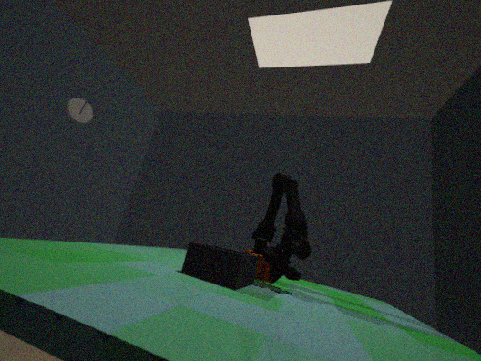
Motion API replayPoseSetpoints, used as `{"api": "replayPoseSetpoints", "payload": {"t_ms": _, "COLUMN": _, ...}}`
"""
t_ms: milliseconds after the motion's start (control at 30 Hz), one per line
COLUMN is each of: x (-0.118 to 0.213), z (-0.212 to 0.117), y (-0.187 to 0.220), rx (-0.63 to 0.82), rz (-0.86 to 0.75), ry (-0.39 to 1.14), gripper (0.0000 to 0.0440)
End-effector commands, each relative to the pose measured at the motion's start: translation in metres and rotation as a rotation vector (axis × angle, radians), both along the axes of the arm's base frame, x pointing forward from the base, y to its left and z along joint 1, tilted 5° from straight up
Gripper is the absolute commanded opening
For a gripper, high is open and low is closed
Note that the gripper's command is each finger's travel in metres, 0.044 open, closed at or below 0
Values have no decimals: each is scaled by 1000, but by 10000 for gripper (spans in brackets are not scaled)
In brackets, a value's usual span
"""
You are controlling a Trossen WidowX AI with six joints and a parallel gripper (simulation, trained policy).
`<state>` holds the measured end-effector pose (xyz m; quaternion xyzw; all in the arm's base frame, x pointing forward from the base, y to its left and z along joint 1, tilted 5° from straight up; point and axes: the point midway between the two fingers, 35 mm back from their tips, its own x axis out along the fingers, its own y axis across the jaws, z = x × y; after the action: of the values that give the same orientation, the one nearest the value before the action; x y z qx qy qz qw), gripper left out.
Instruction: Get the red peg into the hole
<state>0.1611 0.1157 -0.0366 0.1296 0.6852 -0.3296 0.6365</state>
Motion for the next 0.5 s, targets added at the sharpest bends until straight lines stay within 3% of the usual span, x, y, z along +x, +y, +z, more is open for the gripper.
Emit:
{"api": "replayPoseSetpoints", "payload": {"t_ms": 0, "x": 12, "z": 15, "y": 2, "rx": 1, "rz": 11, "ry": -39, "gripper": 0}}
{"api": "replayPoseSetpoints", "payload": {"t_ms": 467, "x": 45, "z": 75, "y": -6, "rx": -28, "rz": 3, "ry": -138, "gripper": 0}}
